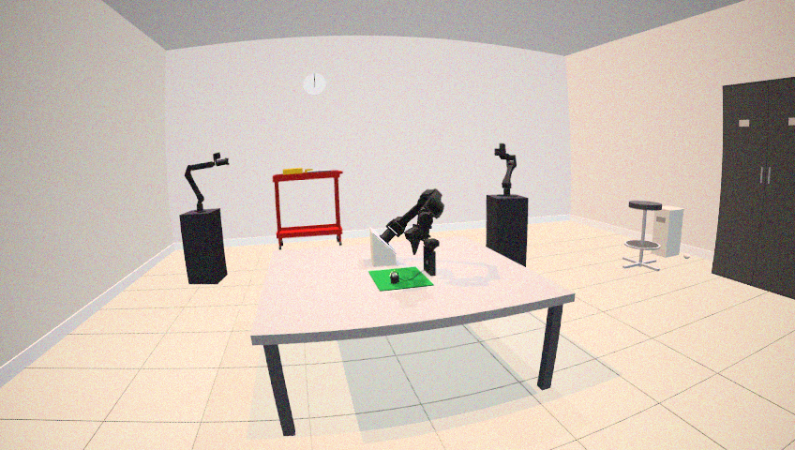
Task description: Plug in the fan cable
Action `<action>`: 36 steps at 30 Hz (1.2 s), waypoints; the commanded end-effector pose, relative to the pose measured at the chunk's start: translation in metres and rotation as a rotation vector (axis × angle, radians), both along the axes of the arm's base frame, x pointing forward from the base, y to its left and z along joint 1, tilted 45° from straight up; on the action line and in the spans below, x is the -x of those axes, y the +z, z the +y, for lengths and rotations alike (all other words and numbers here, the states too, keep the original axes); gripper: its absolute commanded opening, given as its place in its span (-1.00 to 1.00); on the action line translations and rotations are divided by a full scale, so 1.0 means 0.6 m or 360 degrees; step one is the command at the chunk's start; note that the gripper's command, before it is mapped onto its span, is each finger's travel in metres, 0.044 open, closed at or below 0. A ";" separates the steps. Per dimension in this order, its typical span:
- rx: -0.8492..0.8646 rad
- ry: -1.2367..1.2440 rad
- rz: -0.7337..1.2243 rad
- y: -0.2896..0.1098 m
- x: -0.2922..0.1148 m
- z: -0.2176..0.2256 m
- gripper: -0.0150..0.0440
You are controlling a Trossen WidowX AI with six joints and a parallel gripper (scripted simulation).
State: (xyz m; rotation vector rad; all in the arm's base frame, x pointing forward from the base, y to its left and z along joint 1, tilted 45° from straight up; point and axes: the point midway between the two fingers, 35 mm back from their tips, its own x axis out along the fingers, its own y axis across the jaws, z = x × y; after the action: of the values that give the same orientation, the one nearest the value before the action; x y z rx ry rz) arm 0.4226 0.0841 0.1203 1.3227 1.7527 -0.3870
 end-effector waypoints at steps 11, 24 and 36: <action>-0.0257 0.0286 -0.0081 -0.112 -0.004 -0.091 1.00; -0.0418 0.0382 -0.0172 -0.165 0.003 -0.135 1.00; -0.0421 0.0382 -0.0173 -0.216 0.005 -0.085 1.00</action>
State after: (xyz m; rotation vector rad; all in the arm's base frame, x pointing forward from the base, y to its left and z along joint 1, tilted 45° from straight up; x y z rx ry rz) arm 0.4189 0.0327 -0.0067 1.2520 1.8999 0.0558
